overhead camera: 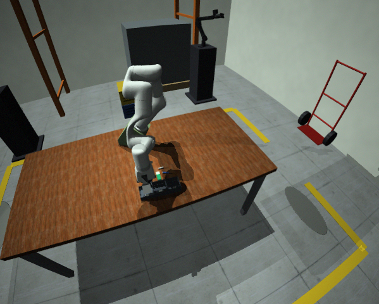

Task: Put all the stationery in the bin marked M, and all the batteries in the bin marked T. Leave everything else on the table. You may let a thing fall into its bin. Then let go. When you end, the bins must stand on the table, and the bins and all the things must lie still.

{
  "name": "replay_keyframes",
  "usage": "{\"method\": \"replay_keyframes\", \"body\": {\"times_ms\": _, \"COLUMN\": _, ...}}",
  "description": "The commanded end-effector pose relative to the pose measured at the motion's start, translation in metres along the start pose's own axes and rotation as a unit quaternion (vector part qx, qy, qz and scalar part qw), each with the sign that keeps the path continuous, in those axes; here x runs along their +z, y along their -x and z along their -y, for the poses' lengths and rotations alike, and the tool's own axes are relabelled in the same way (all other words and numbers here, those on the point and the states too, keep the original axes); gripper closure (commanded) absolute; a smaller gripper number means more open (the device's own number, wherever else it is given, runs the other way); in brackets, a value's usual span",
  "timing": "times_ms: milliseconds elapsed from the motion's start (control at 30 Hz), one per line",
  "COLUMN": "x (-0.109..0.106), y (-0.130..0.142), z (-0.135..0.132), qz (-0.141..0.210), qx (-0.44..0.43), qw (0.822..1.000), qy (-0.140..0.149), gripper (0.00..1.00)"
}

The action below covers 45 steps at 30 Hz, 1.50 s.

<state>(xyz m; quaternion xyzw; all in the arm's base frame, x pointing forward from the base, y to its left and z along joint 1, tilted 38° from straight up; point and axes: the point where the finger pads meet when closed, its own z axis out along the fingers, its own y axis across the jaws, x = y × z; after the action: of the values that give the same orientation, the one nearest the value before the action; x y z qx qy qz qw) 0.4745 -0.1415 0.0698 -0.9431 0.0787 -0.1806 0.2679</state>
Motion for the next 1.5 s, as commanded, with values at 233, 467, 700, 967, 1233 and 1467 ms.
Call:
{"method": "replay_keyframes", "body": {"times_ms": 233, "x": -0.002, "y": 0.000, "z": 0.043, "qz": -0.003, "qx": 0.001, "qw": 1.000, "qy": 0.001, "gripper": 0.93}}
{"method": "replay_keyframes", "body": {"times_ms": 467, "x": -0.002, "y": 0.001, "z": 0.062, "qz": -0.003, "qx": 0.001, "qw": 1.000, "qy": 0.001, "gripper": 0.93}}
{"method": "replay_keyframes", "body": {"times_ms": 700, "x": 0.008, "y": 0.001, "z": 0.062, "qz": -0.003, "qx": 0.001, "qw": 1.000, "qy": 0.001, "gripper": 0.93}}
{"method": "replay_keyframes", "body": {"times_ms": 967, "x": 0.030, "y": 0.001, "z": 0.062, "qz": -0.003, "qx": 0.001, "qw": 1.000, "qy": 0.001, "gripper": 0.93}}
{"method": "replay_keyframes", "body": {"times_ms": 1233, "x": 0.046, "y": 0.001, "z": 0.062, "qz": -0.003, "qx": 0.001, "qw": 1.000, "qy": 0.001, "gripper": 0.93}}
{"method": "replay_keyframes", "body": {"times_ms": 1467, "x": 0.057, "y": 0.001, "z": 0.062, "qz": -0.003, "qx": 0.001, "qw": 1.000, "qy": 0.001, "gripper": 0.93}}
